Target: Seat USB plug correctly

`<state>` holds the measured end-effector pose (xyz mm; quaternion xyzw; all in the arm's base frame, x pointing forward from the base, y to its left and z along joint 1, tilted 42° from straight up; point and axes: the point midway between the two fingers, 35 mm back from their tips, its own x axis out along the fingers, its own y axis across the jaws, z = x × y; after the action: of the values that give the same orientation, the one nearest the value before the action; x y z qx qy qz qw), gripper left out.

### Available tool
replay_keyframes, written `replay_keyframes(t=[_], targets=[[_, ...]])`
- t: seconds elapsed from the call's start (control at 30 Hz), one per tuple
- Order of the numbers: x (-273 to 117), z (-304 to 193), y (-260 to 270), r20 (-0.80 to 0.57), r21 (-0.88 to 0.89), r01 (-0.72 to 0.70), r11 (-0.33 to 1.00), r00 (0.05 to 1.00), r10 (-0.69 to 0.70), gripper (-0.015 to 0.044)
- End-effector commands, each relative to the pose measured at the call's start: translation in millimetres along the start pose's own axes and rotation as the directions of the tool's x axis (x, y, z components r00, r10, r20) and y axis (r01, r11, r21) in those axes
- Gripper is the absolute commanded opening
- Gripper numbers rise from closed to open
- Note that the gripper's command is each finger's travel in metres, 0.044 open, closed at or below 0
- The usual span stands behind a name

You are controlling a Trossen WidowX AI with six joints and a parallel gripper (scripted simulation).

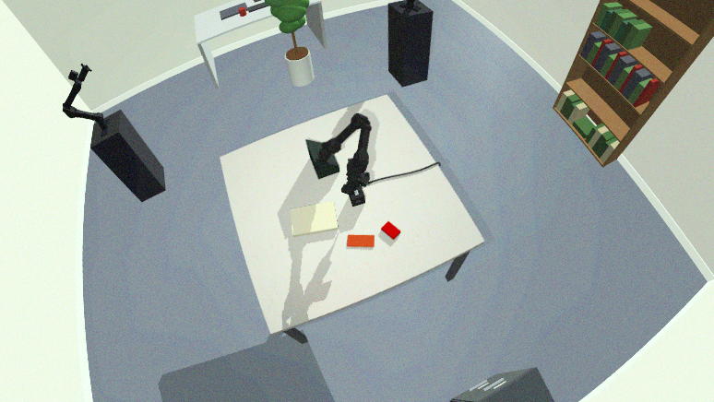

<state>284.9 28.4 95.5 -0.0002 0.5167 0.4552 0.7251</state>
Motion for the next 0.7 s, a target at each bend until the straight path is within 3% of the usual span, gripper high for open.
replay_keyframes(t=[0.0, 0.67], targets=[[0.1, -0.3, 0.1, -0.001, -0.082, -0.001, 0.997, 1.000, 0.000, 0.0000], [0.1, -0.3, 0.1, -0.001, -0.570, -0.001, 0.822, 1.000, 0.001, 0.0000]])
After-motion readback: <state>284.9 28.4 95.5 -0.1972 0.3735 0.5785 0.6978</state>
